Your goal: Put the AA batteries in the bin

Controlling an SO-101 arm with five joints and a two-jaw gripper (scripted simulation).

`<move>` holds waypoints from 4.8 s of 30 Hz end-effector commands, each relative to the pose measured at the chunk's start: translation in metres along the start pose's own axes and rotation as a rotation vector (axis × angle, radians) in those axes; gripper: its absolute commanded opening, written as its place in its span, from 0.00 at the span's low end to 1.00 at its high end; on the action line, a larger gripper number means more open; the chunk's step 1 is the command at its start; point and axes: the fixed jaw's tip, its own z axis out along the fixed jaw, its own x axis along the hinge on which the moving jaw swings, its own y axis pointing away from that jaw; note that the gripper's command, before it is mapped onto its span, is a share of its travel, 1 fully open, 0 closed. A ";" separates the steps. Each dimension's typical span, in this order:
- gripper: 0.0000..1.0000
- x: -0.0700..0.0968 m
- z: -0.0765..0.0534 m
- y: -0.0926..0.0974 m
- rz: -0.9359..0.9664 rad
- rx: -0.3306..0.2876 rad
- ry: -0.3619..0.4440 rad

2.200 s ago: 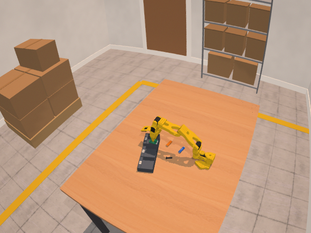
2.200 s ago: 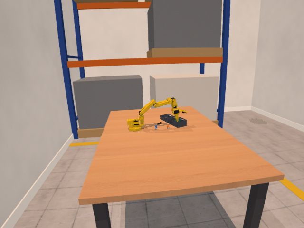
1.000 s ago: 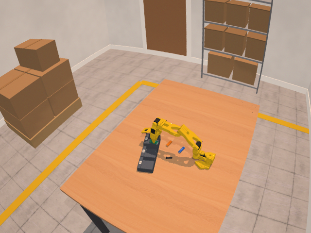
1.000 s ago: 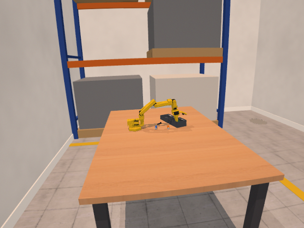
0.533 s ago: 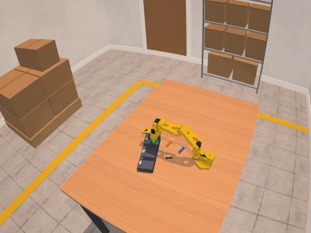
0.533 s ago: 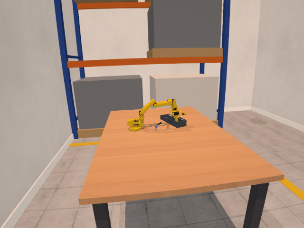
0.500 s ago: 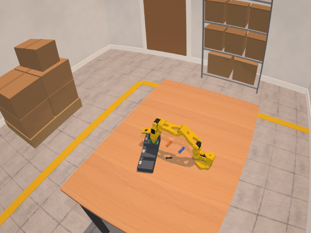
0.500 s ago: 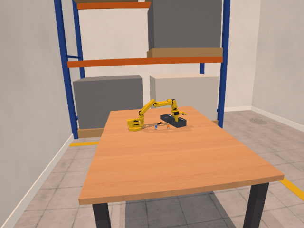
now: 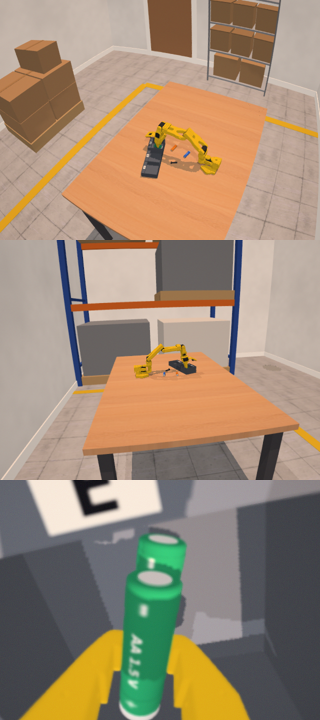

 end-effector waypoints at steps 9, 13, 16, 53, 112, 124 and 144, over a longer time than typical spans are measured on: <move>0.01 -0.003 -0.002 -0.003 0.003 0.002 -0.025; 0.03 -0.003 -0.002 -0.003 0.003 0.002 -0.025; 0.06 -0.003 -0.002 -0.003 0.003 0.002 -0.025; 0.16 -0.003 -0.027 -0.003 0.003 0.002 -0.034; 0.16 -0.017 -0.057 -0.003 0.004 0.004 -0.164; 0.16 0.004 -0.084 -0.007 0.006 0.008 -0.147; 0.16 0.088 -0.117 -0.012 0.012 0.016 -0.103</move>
